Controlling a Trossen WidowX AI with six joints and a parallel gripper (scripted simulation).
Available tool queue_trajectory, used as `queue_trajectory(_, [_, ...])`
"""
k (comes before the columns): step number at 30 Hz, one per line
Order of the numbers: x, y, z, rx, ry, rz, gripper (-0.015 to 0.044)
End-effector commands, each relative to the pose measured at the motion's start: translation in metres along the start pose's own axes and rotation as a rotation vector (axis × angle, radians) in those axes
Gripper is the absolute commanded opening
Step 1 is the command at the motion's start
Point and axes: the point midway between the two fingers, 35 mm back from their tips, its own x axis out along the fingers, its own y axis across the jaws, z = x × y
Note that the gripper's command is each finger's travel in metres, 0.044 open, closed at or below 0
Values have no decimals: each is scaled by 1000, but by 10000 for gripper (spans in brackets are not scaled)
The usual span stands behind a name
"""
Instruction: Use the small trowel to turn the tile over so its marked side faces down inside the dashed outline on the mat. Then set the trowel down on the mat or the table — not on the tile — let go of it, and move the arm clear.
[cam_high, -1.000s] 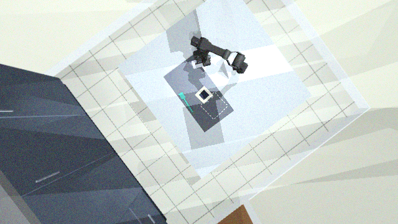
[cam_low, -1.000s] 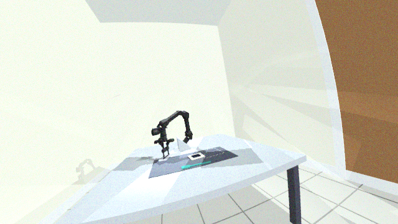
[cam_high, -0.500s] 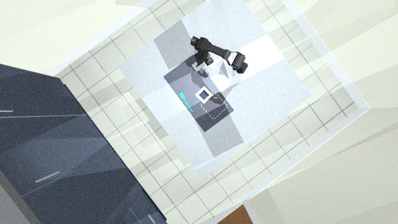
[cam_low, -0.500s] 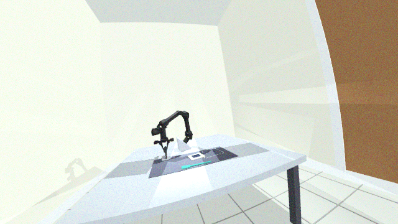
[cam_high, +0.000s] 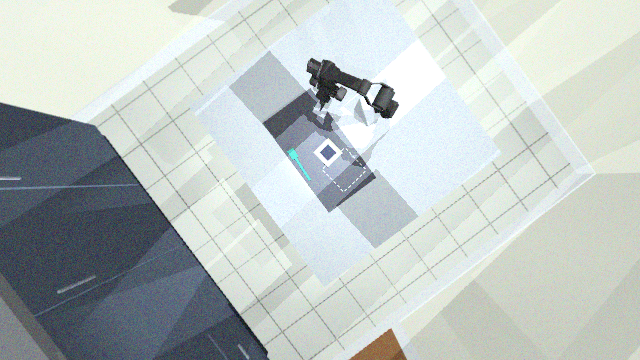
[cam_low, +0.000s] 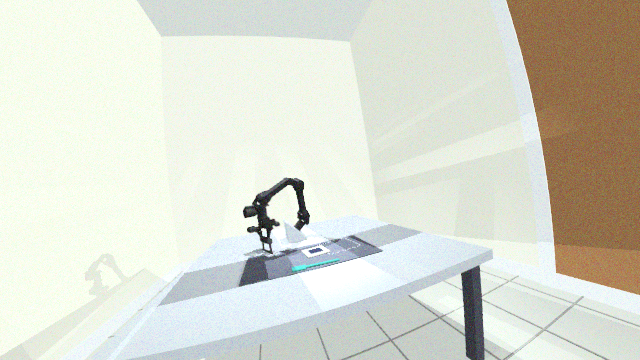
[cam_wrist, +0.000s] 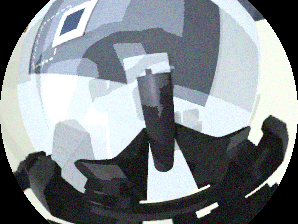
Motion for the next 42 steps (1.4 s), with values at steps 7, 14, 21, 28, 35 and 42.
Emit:
queue_trajectory(7, [1,1,1,-307,-6,4,130])
queue_trajectory(14, [1,1,1,-405,-7,4,130])
queue_trajectory(21, [1,1,1,-405,-7,4,235])
queue_trajectory(28, [1,1,1,-405,-7,4,270])
queue_trajectory(35, [1,1,1,-405,-7,4,270])
queue_trajectory(42, [-2,1,1,-406,-7,3,270])
